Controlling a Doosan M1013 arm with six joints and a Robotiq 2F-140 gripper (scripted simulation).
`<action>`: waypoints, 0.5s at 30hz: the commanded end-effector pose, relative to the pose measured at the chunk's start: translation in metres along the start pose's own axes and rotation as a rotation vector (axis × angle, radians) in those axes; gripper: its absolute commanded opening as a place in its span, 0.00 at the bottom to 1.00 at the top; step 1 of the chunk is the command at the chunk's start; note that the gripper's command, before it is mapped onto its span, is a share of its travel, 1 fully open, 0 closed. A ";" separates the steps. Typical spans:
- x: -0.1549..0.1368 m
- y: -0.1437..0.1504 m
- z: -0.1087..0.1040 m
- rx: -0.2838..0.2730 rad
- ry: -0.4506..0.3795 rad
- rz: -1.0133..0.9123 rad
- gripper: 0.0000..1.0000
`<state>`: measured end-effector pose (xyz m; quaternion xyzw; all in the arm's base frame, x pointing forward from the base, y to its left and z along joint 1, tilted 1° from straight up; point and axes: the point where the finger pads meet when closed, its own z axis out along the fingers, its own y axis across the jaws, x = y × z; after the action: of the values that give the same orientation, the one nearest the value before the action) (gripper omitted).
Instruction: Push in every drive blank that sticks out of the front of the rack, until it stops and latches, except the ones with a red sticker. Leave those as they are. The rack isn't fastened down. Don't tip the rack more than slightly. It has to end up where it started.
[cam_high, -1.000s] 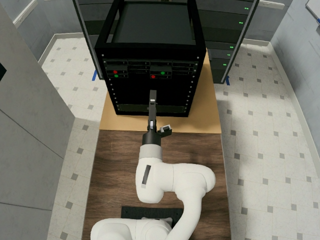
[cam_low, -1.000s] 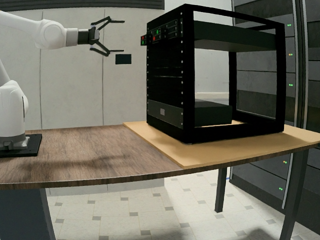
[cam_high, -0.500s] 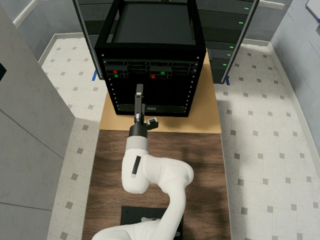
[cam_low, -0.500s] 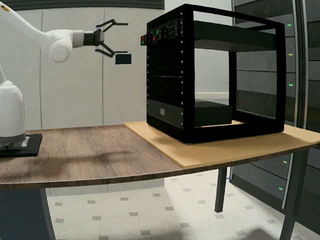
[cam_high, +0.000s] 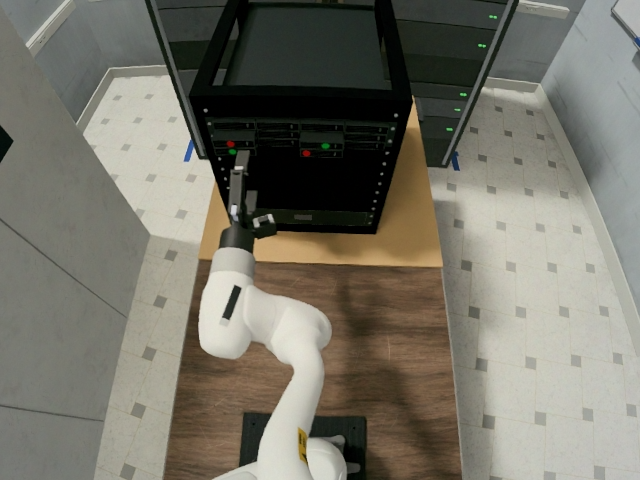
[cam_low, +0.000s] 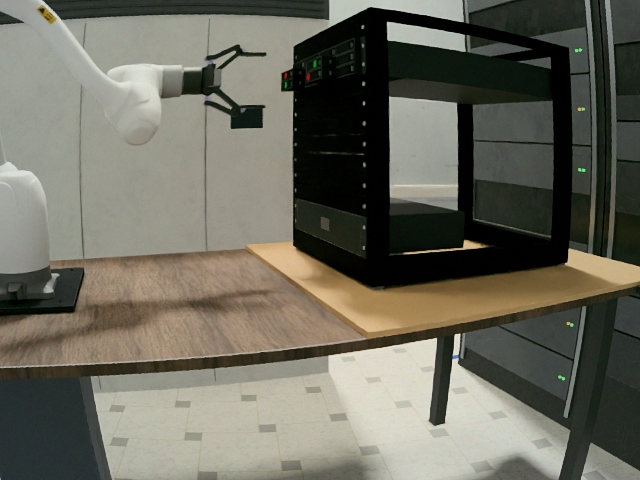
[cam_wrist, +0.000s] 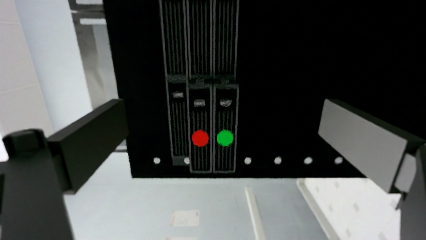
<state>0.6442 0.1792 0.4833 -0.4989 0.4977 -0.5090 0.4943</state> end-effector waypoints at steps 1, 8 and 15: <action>-0.008 -0.002 0.006 0.001 0.004 0.000 1.00; -0.038 -0.002 0.023 0.001 0.004 0.000 1.00; -0.052 -0.001 0.031 0.001 0.004 0.000 1.00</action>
<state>0.6746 0.2284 0.4832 -0.4979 0.4988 -0.5099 0.4932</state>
